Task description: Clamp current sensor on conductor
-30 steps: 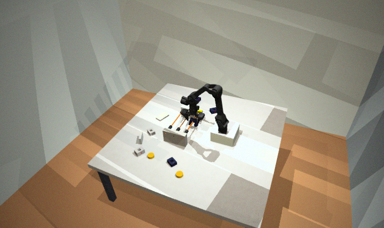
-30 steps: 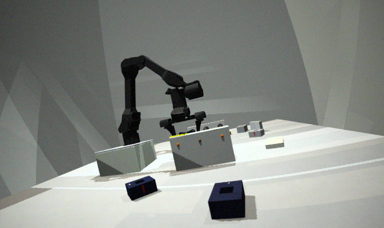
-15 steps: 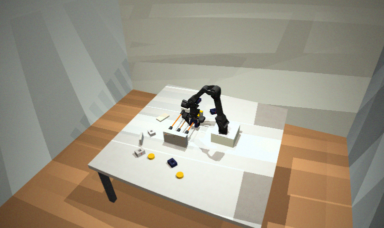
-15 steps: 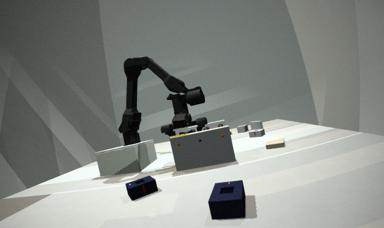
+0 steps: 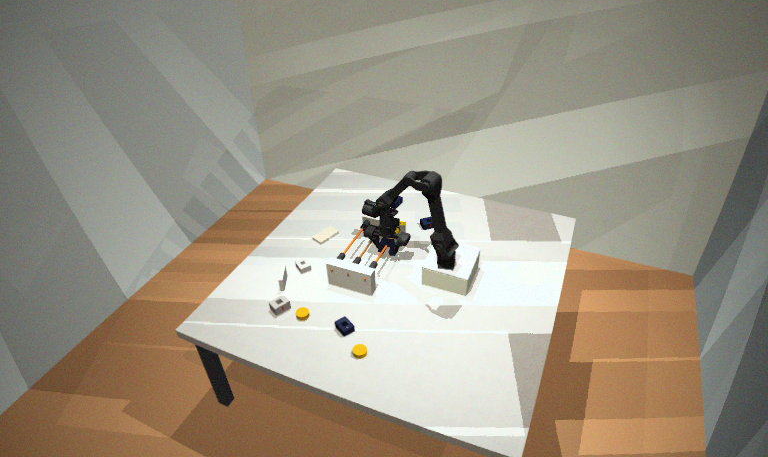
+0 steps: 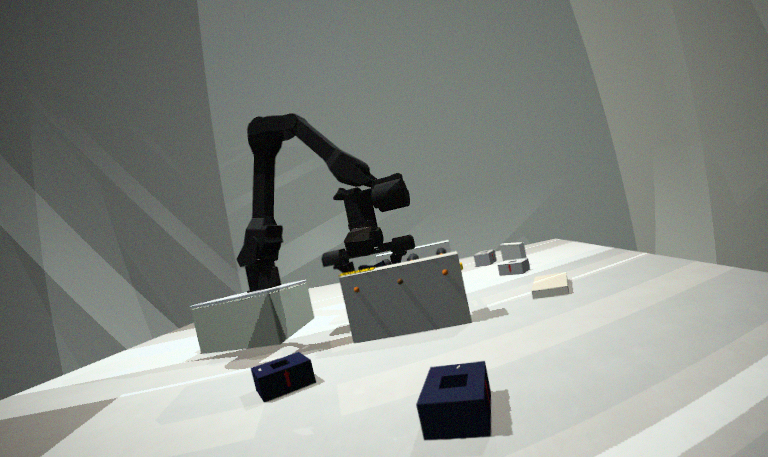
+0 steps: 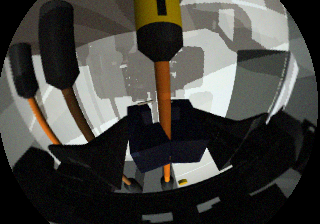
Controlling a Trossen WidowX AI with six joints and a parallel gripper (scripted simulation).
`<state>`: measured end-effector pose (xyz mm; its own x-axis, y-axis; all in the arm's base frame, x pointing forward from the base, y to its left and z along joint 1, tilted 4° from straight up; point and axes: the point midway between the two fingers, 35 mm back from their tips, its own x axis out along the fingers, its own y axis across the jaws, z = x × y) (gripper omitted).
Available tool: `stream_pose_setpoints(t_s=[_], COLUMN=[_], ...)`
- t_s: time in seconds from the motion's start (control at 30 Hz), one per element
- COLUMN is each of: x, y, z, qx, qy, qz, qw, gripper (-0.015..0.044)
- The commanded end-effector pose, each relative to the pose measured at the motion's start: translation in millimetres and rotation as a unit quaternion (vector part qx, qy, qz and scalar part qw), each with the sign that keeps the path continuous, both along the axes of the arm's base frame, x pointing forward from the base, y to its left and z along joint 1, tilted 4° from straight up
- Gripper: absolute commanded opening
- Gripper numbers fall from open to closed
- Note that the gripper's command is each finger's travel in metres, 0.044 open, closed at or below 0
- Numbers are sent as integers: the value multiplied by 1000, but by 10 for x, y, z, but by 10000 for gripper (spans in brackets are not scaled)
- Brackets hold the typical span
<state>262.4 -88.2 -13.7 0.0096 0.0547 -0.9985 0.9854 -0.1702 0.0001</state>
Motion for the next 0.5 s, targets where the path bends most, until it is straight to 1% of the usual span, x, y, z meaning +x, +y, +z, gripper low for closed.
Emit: stream_pose_setpoints(t_s=[0.0, 0.2, 0.47], x=[0, 0, 0], y=[0, 0, 0], z=[4, 4, 4], qx=[0, 0, 0], qy=[0, 0, 0], qz=[0, 0, 0], qw=[1000, 1000, 1000], gripper=[327, 287, 77])
